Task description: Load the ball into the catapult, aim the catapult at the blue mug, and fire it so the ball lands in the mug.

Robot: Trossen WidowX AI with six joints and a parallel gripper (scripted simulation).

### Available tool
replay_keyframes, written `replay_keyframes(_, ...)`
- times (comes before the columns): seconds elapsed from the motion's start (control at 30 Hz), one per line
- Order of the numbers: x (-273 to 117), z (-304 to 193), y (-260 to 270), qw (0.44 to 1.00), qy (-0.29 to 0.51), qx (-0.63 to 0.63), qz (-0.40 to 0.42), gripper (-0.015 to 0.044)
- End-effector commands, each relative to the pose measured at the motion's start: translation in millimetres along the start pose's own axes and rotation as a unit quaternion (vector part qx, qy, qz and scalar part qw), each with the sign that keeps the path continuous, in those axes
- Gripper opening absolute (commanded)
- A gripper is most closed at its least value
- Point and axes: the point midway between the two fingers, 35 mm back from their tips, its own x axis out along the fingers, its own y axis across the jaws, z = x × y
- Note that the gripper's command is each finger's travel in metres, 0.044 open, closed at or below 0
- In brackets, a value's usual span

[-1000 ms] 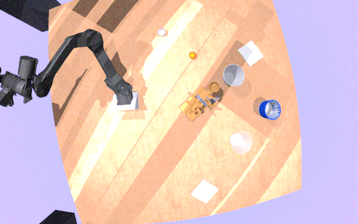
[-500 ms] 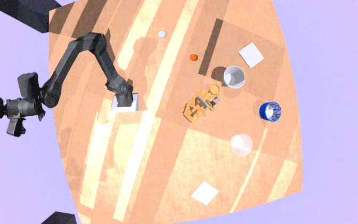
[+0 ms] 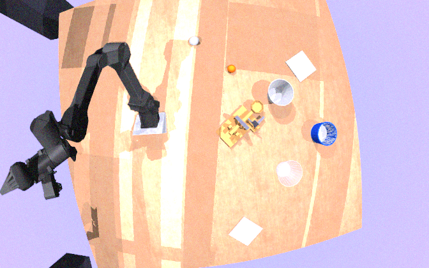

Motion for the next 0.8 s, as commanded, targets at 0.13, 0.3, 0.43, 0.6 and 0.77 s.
replay_keyframes(0.13, -28, 83, -22, 0.991, -0.133, -0.014, -0.02, 0.044)
replay_keyframes(0.3, -55, 133, -32, 0.975, -0.217, -0.027, -0.027, 0.044)
replay_keyframes(0.43, -81, 171, -37, 0.958, -0.283, -0.038, -0.028, 0.044)
replay_keyframes(0.6, -119, 215, -40, 0.93, -0.363, -0.054, -0.024, 0.044)
replay_keyframes(0.77, -160, 250, -37, 0.901, -0.427, -0.077, -0.014, 0.044)
